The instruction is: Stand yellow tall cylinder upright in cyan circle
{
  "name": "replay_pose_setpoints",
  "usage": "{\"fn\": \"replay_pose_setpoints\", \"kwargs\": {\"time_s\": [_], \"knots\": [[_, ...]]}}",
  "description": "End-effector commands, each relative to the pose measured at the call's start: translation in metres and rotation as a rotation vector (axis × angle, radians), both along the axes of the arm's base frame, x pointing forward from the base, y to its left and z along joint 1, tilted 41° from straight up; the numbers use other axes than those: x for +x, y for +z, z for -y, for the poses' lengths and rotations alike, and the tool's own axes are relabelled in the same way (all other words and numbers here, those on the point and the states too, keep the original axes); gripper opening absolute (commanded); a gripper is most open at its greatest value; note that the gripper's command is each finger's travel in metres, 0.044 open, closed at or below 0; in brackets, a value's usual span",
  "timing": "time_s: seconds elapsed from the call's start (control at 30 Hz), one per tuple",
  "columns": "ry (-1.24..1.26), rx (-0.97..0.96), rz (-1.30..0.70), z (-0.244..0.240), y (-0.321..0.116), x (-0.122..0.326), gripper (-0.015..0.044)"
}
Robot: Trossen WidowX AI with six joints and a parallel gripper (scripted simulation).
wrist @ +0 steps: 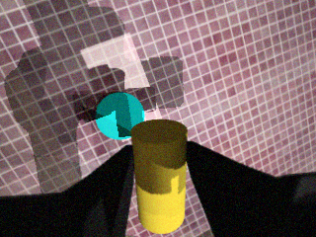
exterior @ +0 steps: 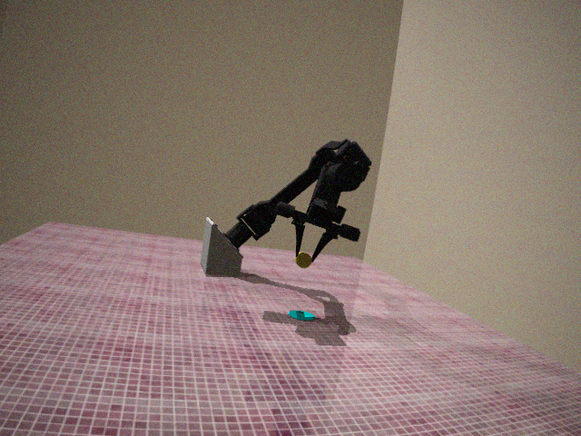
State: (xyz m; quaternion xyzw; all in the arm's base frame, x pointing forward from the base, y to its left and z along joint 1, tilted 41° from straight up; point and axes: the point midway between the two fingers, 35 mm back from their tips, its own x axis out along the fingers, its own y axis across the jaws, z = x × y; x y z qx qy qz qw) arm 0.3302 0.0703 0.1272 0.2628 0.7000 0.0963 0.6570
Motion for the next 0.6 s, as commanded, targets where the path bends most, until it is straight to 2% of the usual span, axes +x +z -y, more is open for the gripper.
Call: {"fn": "replay_pose_setpoints", "kwargs": {"time_s": [0.0, 0.57], "knots": [[-0.004, -0.024, 0.01, 0.0005, -0.0026, -0.0013, 0.0105], [-0.01, -0.117, 0.076, -0.0002, -0.0107, -0.0022, 0.0105]]}}
